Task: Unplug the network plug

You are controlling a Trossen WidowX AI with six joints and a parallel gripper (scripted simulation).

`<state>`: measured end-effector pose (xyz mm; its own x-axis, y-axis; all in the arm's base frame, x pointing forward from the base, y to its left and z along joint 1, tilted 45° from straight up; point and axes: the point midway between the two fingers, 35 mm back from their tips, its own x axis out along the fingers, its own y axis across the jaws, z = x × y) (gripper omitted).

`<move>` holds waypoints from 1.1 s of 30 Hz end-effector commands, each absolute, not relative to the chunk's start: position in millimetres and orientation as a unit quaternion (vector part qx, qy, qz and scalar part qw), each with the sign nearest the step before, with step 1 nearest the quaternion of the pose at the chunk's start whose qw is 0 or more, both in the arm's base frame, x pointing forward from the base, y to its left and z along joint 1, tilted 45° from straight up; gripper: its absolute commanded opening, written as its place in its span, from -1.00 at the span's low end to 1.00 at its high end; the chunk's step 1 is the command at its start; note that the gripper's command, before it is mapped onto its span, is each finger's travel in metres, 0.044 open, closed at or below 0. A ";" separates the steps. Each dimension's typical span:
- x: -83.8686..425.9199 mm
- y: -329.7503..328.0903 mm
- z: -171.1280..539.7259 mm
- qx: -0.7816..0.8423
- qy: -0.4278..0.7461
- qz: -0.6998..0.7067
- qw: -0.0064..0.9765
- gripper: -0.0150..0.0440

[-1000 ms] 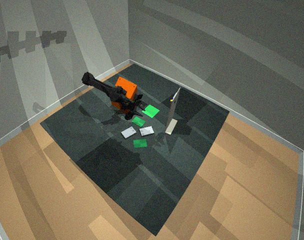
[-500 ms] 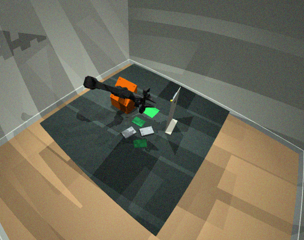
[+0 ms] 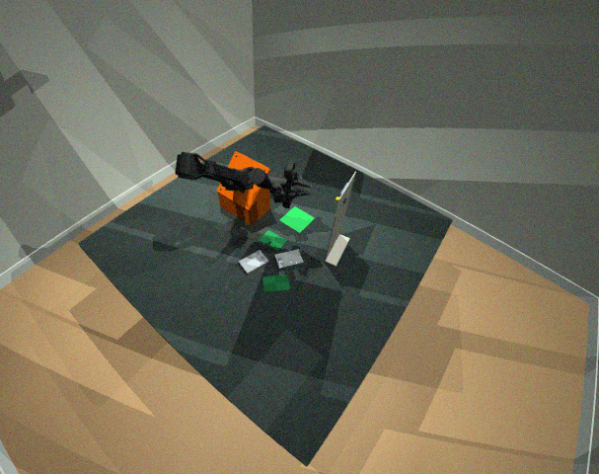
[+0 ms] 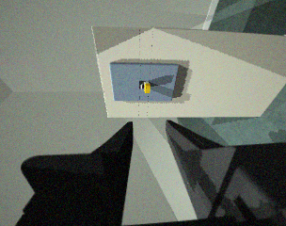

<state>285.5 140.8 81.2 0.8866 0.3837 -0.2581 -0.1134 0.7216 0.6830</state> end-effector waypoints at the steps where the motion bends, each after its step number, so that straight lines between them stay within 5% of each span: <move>1: 275.3 143.6 69.8 0.361 0.211 0.136 0.898 0.04; 33: 351.6 162.2 63.8 0.361 0.208 0.137 0.899 0.04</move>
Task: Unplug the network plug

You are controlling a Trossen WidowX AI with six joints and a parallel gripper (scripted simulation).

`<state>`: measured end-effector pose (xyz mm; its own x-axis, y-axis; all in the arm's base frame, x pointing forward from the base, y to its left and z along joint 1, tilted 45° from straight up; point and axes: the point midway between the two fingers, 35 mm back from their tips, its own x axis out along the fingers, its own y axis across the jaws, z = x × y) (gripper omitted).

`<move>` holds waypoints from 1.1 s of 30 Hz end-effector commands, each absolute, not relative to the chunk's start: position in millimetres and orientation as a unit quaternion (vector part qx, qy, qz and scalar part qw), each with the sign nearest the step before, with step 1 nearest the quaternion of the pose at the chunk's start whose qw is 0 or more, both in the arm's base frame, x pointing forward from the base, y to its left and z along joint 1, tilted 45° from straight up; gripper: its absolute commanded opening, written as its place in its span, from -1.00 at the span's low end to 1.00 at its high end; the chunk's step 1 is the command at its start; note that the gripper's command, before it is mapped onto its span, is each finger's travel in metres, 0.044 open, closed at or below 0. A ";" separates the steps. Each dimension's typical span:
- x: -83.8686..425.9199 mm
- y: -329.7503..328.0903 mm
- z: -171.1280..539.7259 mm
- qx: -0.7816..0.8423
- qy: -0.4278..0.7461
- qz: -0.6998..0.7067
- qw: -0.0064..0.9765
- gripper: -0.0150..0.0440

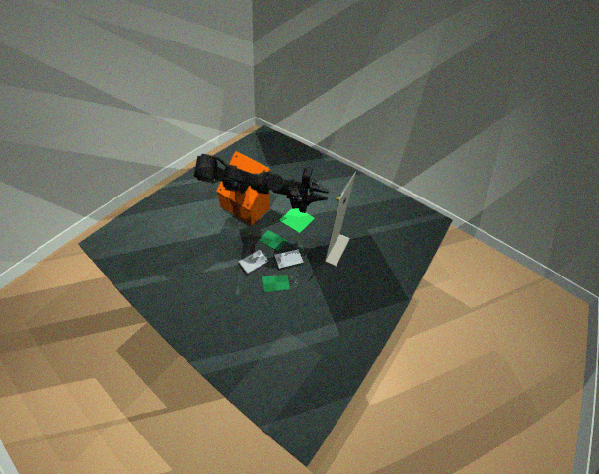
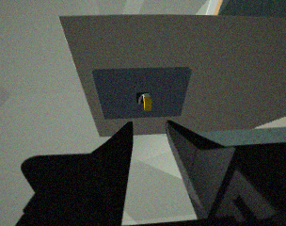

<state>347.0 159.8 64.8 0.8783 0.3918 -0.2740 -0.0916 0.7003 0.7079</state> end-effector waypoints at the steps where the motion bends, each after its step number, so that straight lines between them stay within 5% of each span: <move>1: 353.1 162.6 63.7 0.361 0.208 0.137 0.899 0.04; 29: 391.6 171.0 60.2 0.361 0.207 0.138 0.899 0.04; 33: 391.6 171.0 60.2 0.361 0.207 0.138 0.899 -0.12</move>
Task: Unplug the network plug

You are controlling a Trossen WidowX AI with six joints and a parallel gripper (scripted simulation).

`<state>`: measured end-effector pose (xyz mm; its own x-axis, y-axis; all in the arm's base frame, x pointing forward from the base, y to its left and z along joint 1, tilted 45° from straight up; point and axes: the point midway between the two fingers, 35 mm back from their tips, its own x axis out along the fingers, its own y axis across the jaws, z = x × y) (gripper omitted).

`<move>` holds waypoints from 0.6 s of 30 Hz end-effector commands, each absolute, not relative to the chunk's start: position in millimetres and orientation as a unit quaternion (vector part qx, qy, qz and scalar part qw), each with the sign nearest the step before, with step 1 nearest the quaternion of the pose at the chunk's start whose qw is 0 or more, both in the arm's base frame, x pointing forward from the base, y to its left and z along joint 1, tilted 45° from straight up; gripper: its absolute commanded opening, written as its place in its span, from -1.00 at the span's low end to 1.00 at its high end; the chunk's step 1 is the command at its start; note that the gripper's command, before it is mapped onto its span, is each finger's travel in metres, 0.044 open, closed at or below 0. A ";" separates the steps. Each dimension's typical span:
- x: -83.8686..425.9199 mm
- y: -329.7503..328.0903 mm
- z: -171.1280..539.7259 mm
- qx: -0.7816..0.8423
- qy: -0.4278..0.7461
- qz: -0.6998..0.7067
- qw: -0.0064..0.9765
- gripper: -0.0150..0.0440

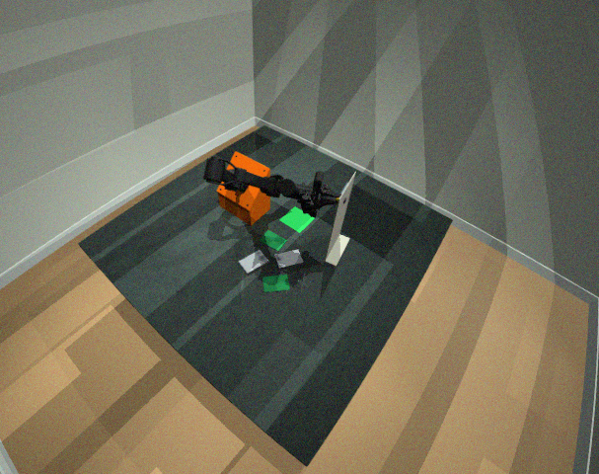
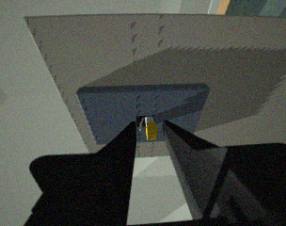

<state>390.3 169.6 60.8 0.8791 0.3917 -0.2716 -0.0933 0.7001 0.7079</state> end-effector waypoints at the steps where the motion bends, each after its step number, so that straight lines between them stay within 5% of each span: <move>1: 391.6 171.0 60.2 0.361 0.207 0.138 0.899 -0.14; 18: 391.6 171.0 60.2 0.361 0.207 0.138 0.899 -0.49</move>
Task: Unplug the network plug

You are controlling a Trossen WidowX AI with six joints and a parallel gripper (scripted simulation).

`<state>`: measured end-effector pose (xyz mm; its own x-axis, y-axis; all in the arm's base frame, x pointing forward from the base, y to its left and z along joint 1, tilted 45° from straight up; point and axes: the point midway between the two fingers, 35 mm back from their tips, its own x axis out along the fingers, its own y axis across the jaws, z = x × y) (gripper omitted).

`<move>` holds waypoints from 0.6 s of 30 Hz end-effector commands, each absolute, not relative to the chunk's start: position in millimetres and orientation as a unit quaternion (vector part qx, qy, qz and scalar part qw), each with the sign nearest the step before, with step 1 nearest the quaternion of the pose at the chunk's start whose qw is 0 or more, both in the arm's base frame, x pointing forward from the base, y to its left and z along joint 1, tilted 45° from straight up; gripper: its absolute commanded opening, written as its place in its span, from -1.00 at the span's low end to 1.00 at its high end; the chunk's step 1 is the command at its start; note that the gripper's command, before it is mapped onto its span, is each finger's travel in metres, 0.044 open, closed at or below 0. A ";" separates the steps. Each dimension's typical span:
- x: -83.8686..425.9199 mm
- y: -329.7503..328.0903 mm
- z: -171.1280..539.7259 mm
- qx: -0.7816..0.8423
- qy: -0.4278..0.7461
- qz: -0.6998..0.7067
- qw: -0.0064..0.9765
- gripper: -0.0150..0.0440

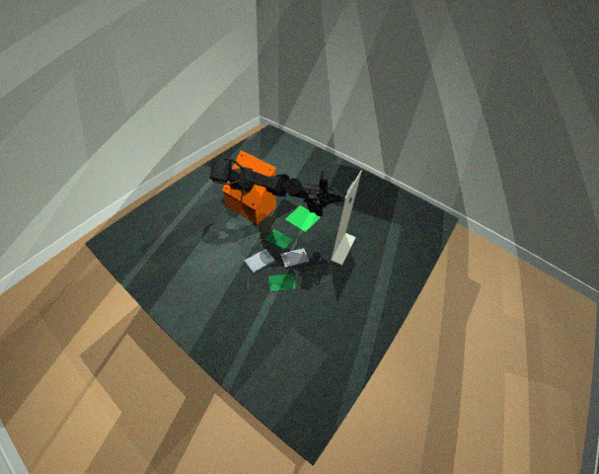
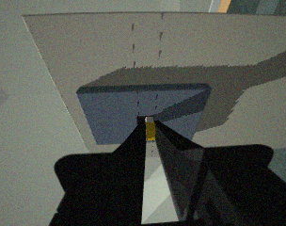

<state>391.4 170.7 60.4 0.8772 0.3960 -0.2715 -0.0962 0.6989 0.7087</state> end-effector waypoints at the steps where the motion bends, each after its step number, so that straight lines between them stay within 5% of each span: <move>1: 391.6 171.0 60.2 0.361 0.207 0.138 0.899 -0.49; 18: 382.9 168.8 60.9 0.361 0.207 0.138 0.899 -0.49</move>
<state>386.1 169.5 60.4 0.8763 0.3978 -0.2719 -0.0974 0.6989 0.7086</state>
